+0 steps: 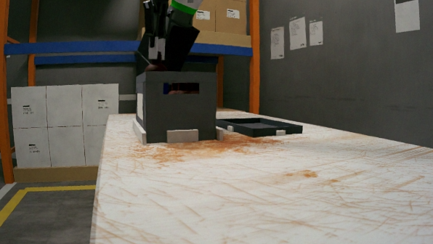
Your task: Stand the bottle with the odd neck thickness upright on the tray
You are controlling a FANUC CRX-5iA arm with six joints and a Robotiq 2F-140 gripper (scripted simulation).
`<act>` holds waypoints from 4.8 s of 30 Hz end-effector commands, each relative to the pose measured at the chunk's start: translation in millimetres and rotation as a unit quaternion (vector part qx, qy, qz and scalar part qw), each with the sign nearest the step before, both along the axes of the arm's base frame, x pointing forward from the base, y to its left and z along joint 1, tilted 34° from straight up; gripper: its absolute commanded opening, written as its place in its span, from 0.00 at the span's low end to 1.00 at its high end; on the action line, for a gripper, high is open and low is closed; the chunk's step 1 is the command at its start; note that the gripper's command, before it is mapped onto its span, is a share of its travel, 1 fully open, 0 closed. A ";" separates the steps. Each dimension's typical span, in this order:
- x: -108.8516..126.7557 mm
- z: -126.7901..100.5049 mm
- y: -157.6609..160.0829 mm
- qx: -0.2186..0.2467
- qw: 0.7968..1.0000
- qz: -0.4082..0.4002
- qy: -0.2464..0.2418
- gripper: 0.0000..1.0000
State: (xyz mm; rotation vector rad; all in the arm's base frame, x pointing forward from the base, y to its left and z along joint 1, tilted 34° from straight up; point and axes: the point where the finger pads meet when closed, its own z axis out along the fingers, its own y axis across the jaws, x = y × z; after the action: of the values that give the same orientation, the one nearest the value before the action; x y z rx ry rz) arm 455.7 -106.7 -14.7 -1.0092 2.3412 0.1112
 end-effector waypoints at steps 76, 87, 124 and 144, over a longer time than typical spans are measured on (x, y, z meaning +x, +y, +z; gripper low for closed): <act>-12.4 22.2 -8.2 0.000 1.000 0.000 0.000 0.10; -16.7 29.6 -10.8 0.000 1.000 0.000 0.000 0.10; -19.0 33.6 -12.3 0.000 1.000 0.000 0.000 0.10; -19.1 33.8 -12.3 0.000 1.000 0.000 0.000 0.10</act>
State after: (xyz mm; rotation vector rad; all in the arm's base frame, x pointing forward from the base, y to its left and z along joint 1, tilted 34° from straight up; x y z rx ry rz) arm 436.4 -118.5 18.5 -1.0091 2.3412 0.1113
